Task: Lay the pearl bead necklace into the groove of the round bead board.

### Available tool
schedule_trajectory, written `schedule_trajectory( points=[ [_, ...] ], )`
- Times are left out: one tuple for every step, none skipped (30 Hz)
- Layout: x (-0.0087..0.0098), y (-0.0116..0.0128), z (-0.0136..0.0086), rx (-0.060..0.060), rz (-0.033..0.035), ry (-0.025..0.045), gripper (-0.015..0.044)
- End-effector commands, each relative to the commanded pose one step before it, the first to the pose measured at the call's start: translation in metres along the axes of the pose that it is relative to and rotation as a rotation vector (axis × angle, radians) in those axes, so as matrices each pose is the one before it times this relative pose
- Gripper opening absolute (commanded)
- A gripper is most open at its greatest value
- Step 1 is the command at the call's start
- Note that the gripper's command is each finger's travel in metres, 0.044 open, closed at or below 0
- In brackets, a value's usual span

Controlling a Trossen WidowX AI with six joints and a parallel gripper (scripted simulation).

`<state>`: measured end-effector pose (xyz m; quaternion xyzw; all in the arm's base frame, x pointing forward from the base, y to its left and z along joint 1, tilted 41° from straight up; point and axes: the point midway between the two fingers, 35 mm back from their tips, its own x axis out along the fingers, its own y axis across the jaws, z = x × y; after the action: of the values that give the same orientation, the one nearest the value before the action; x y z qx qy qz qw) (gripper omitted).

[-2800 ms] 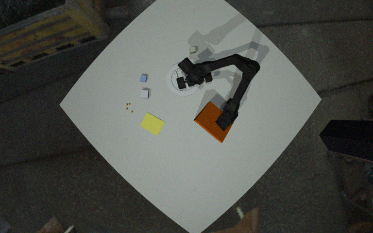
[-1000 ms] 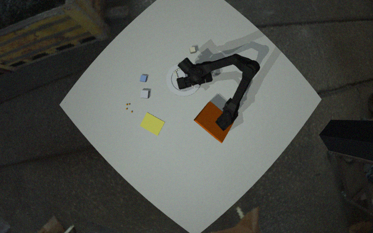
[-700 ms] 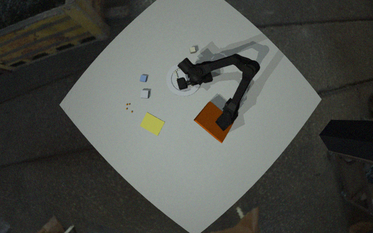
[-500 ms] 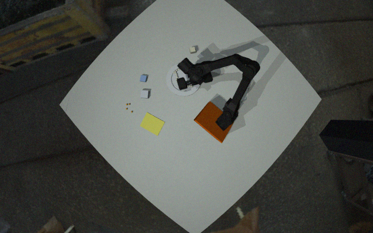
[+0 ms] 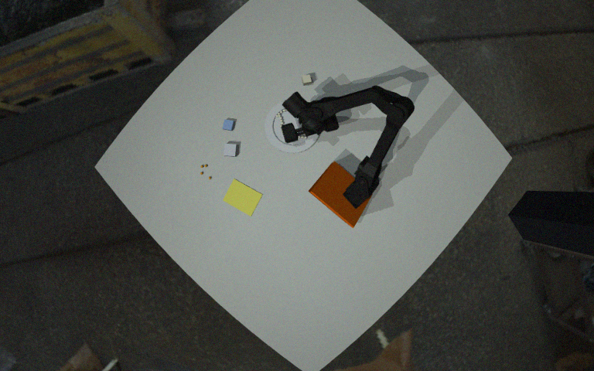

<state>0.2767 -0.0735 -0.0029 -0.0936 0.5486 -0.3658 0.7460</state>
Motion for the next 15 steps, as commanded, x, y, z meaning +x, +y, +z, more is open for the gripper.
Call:
schedule_trajectory(
  points=[
    [-0.00073, -0.00019, 0.00044, 0.0053, -0.00099, -0.00217, 0.044],
    [0.0, 0.0, 0.0, 0.0, 0.0, 0.0, 0.044],
    [0.0, 0.0, 0.0, 0.0, 0.0, 0.0, 0.044],
    [0.0, 0.0, 0.0, 0.0, 0.0, 0.0, 0.044],
    [0.0, 0.0, 0.0, 0.0, 0.0, 0.0, 0.044],
    [0.0, 0.0, 0.0, 0.0, 0.0, 0.0, 0.044],
    [0.0, 0.0, 0.0, 0.0, 0.0, 0.0, 0.044],
    [0.0, 0.0, 0.0, 0.0, 0.0, 0.0, 0.044],
    [0.0, 0.0, 0.0, 0.0, 0.0, 0.0, 0.044],
    [0.0, 0.0, 0.0, 0.0, 0.0, 0.0, 0.044],
    [0.0, 0.0, 0.0, 0.0, 0.0, 0.0, 0.044],
    [0.0, 0.0, 0.0, 0.0, 0.0, 0.0, 0.044],
    [-0.00045, 0.0005, -0.00018, -0.0184, 0.00021, 0.00012, 0.0414],
    [-0.00136, 0.00149, -0.00052, -0.0551, 0.00061, 0.00031, 0.0387],
    [-0.00228, 0.00249, -0.00076, -0.0918, 0.00095, 0.00041, 0.0361]
  ],
)
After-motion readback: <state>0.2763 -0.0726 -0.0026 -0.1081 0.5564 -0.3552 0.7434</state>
